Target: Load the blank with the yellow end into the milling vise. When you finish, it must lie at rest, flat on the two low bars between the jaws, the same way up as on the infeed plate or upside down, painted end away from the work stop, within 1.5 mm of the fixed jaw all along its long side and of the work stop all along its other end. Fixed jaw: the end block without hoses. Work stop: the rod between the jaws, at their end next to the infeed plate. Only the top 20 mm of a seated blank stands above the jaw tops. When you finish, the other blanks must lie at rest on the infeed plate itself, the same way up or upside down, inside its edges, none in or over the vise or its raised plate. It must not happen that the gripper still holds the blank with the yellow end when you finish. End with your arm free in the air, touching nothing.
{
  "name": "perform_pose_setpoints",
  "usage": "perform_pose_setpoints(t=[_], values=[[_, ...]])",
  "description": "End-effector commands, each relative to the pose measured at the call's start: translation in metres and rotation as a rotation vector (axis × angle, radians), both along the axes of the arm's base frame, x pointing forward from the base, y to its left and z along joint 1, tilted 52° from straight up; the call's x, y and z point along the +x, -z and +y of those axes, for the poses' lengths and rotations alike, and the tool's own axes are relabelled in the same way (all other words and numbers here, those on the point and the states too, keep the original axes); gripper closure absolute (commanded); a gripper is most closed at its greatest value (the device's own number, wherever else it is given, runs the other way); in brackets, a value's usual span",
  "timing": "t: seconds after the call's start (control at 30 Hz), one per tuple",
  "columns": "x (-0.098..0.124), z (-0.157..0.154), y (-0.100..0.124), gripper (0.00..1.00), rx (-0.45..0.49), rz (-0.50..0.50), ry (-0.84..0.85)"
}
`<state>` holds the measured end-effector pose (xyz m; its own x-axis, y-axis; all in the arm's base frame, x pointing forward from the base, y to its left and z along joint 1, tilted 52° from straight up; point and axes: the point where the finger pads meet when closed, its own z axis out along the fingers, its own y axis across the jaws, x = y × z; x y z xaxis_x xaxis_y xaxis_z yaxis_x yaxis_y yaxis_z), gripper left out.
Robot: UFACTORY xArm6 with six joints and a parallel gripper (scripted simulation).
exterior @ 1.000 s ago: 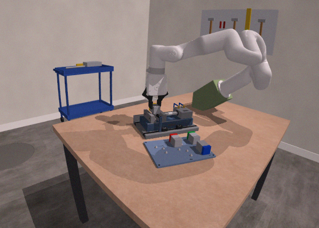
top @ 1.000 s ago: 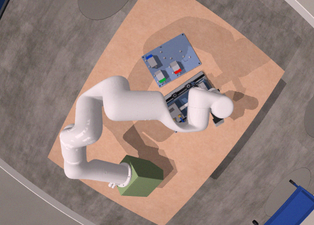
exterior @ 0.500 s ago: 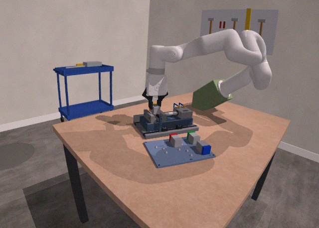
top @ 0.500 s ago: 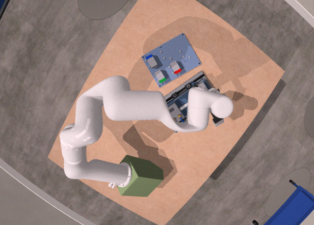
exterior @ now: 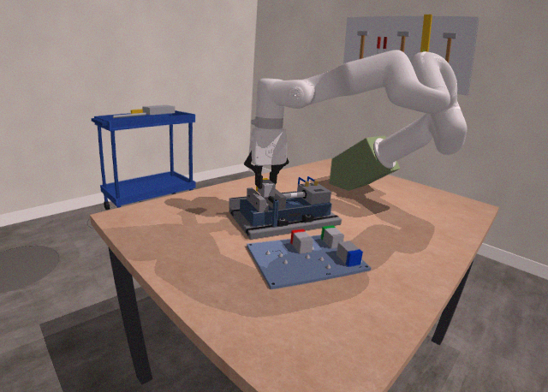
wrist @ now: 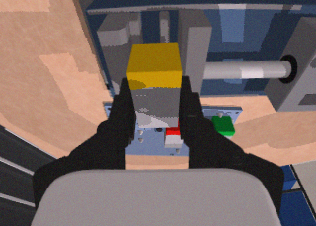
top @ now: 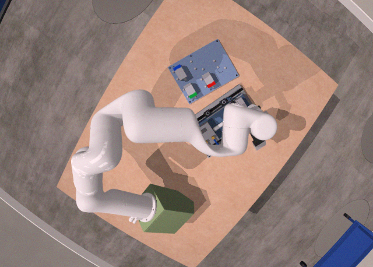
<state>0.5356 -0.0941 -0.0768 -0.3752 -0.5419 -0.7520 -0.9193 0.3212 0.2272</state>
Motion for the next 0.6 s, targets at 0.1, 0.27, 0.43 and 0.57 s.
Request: perform_pose_setpoints(t=[0.1, 0.27, 0.43, 0.57], values=[[0.0011, -0.0018, -0.0012, 1.0, -0.002, -0.003, 0.002], [0.0012, -0.0012, -0.0007, 1.0, -0.002, -0.003, 0.002], [0.0013, -0.0007, -0.0003, 1.0, -0.002, -0.003, 0.002], [0.0013, -0.0007, -0.0003, 1.0, -0.002, -0.003, 0.002]])
